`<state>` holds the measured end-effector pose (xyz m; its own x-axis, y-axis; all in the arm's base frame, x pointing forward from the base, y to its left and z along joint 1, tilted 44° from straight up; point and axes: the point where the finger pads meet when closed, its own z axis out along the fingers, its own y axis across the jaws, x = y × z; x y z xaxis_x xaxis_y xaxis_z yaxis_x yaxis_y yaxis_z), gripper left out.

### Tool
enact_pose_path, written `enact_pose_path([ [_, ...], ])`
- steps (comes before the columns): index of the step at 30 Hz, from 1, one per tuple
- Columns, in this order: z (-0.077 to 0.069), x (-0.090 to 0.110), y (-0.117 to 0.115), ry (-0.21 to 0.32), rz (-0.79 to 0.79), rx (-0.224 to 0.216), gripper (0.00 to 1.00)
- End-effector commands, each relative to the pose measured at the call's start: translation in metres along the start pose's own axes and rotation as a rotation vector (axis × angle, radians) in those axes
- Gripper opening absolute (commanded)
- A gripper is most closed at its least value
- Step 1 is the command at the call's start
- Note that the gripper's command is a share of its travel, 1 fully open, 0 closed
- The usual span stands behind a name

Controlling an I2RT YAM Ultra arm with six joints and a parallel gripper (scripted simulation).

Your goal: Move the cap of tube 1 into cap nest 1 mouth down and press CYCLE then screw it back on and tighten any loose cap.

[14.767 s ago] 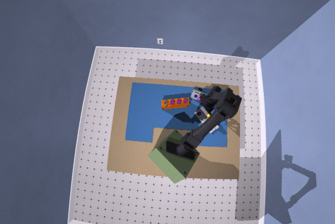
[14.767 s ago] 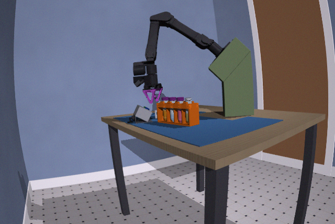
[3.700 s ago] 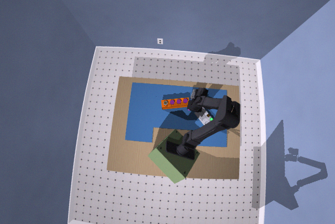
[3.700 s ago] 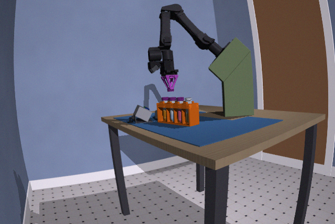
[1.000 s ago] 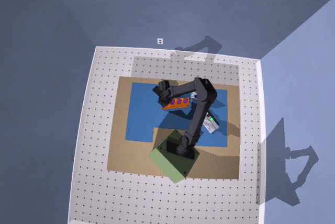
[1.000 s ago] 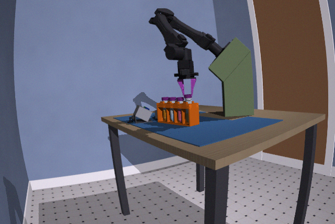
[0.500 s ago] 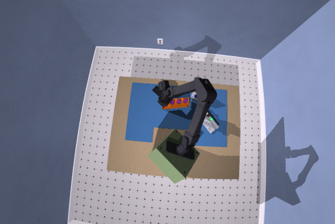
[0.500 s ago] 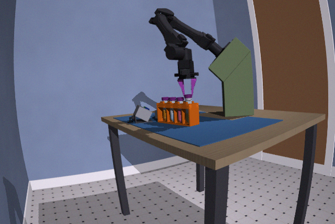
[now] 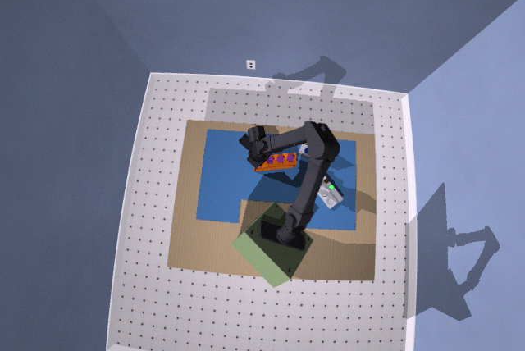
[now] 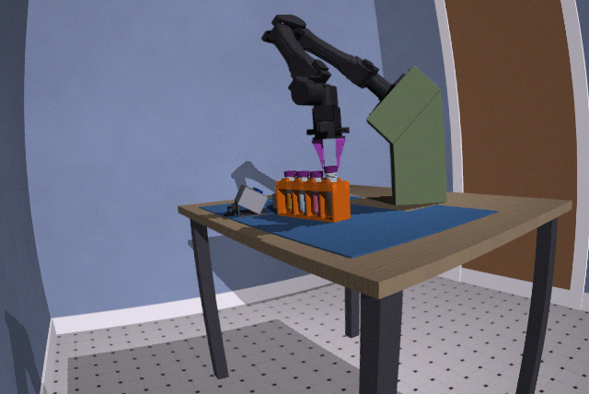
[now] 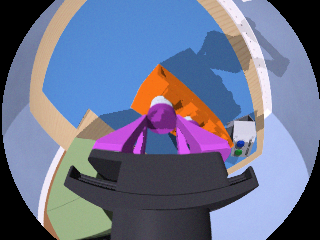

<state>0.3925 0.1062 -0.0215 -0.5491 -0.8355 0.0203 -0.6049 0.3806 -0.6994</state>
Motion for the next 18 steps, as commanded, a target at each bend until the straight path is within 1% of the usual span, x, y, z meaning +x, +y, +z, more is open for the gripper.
enact_pose_path([
  [1,-0.0039,-0.0055,-0.0004,-0.016,0.0,0.002,0.0],
  [11,0.0001,-0.005,-0.0005,-0.016,0.0,0.002,0.0],
  [18,0.0004,-0.0044,-0.0004,-0.016,0.0,0.002,0.0],
])
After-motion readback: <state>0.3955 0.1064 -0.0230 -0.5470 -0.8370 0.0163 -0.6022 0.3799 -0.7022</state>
